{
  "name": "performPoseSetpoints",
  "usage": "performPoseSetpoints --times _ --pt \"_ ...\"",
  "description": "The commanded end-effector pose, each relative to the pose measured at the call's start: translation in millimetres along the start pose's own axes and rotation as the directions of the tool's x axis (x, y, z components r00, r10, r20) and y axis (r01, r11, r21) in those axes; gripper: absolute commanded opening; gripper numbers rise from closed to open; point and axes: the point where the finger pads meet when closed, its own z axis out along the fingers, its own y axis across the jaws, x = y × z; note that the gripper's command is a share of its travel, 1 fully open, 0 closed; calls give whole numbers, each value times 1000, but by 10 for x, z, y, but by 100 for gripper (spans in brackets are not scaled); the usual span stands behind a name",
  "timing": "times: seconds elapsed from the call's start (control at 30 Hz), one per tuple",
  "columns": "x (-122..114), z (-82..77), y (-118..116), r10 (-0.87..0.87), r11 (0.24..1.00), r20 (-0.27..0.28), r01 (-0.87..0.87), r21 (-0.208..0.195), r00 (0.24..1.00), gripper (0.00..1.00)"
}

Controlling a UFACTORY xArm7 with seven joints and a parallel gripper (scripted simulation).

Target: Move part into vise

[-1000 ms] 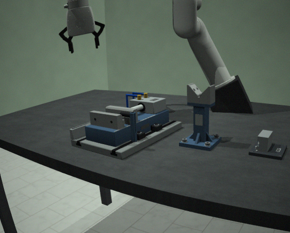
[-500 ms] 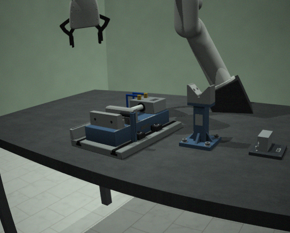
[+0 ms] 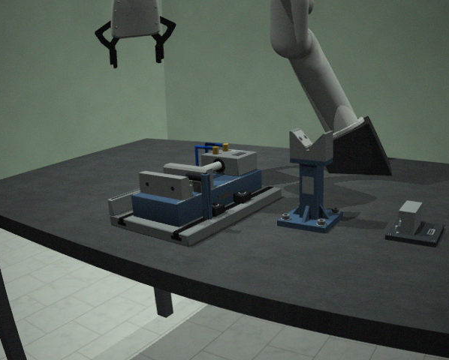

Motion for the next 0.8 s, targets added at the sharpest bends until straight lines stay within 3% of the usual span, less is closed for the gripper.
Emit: performPoseSetpoints --times 0.0,0.47,0.5,0.77 --pt "-598 -146 149 -75 997 15 74 36 997 100" --pt "-598 -146 149 -75 997 15 74 36 997 100" --pt "-1174 -240 391 -148 987 27 146 62 989 100" --pt "-1174 -240 391 -148 987 27 146 62 989 100"
